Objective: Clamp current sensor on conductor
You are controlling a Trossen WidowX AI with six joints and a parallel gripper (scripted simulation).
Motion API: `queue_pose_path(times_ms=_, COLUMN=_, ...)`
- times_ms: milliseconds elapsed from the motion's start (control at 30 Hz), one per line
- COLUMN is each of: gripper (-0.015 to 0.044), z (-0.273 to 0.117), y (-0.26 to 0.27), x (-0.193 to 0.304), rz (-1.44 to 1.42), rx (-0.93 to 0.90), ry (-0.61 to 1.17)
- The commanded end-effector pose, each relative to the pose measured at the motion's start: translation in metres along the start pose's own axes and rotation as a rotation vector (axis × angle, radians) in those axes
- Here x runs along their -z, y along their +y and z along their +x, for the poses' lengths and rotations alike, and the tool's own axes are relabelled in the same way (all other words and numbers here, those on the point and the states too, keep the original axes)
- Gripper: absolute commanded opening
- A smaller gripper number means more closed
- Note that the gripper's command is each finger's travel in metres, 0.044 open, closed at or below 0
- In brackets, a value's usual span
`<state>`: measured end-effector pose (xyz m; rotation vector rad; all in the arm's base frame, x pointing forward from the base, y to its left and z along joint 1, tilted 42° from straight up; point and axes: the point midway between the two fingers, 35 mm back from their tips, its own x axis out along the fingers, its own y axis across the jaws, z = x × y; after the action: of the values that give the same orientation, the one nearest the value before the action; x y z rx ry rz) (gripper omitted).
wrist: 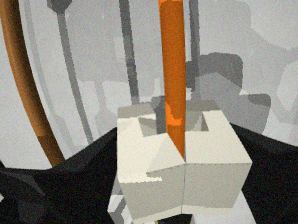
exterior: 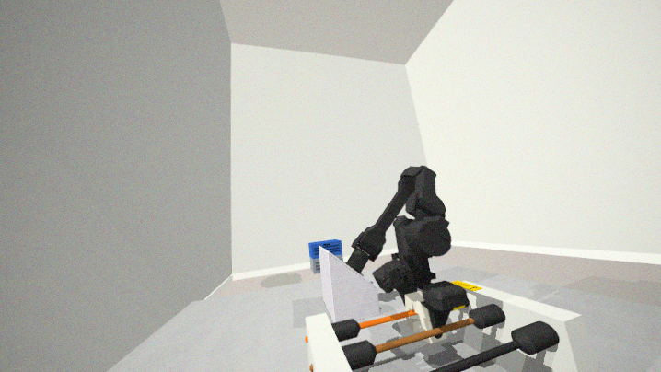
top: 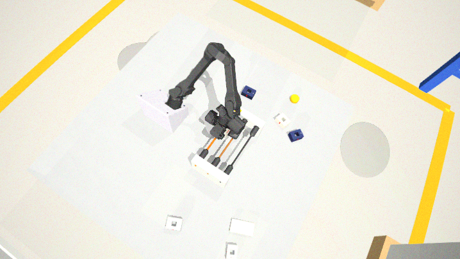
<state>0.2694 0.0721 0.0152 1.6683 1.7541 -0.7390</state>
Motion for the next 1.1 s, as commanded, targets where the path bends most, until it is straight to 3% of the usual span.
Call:
queue_pose_path(times_ms=0, gripper=0.0, z=0.0, y=0.0, x=0.0, rz=-0.004, rx=-0.001, ry=-0.001)
queue_pose_path(times_ms=1067, gripper=0.0, z=-0.012, y=-0.001, x=0.002, rz=-0.003, rx=-0.008, ry=0.005)
